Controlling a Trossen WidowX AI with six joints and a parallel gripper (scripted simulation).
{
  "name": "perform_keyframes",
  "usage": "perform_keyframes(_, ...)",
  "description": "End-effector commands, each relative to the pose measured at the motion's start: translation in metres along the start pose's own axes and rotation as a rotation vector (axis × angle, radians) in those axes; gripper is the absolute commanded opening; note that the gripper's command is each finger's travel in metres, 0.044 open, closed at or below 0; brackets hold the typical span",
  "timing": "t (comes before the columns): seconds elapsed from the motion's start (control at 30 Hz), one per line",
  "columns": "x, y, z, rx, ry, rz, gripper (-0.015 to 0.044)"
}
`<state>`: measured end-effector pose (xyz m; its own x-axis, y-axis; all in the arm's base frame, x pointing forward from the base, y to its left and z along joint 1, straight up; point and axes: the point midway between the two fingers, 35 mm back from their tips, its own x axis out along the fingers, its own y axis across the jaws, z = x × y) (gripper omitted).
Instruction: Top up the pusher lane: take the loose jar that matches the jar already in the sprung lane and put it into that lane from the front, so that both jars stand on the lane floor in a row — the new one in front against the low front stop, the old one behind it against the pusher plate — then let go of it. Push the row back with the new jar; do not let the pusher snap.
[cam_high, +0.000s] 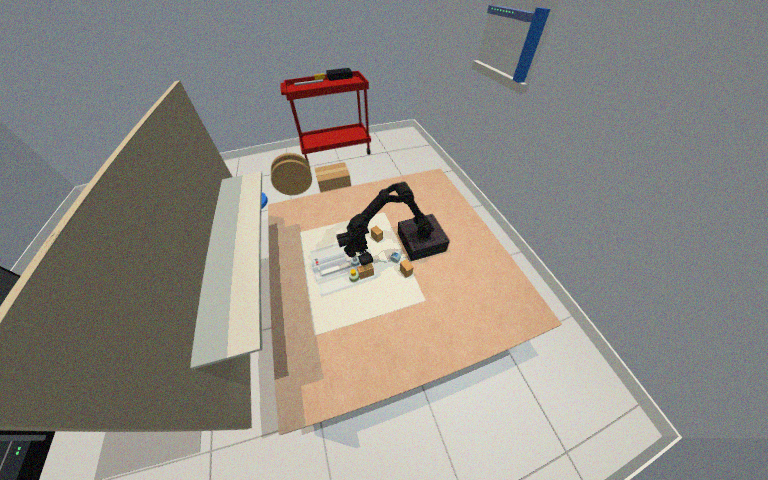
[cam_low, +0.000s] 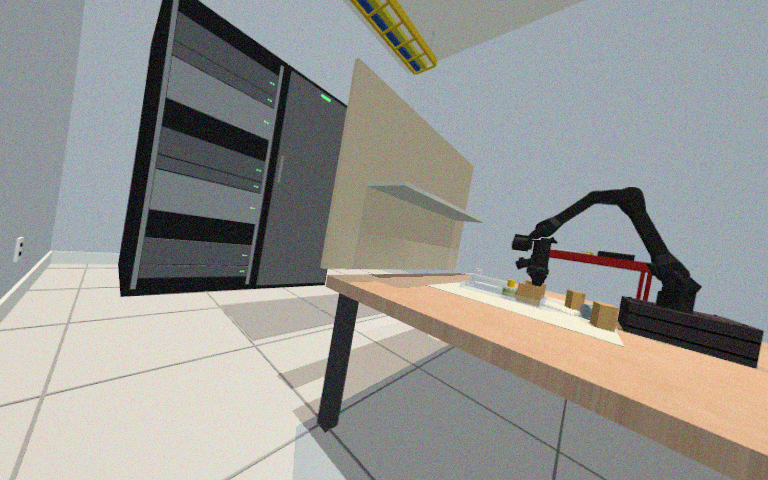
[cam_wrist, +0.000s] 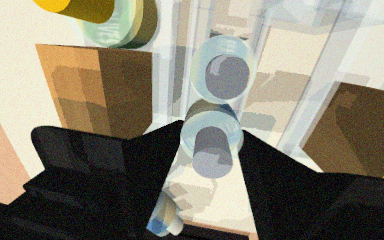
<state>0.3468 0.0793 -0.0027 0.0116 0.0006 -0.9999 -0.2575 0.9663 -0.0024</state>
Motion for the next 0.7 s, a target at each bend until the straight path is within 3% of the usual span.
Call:
perform_keyframes(0.0,-0.0001,0.0001,0.0060,0.004,-0.025,0.001,0.0000)
perform_keyframes(0.67,0.0058,0.0002,0.0051,0.004,-0.025,0.001,0.0000)
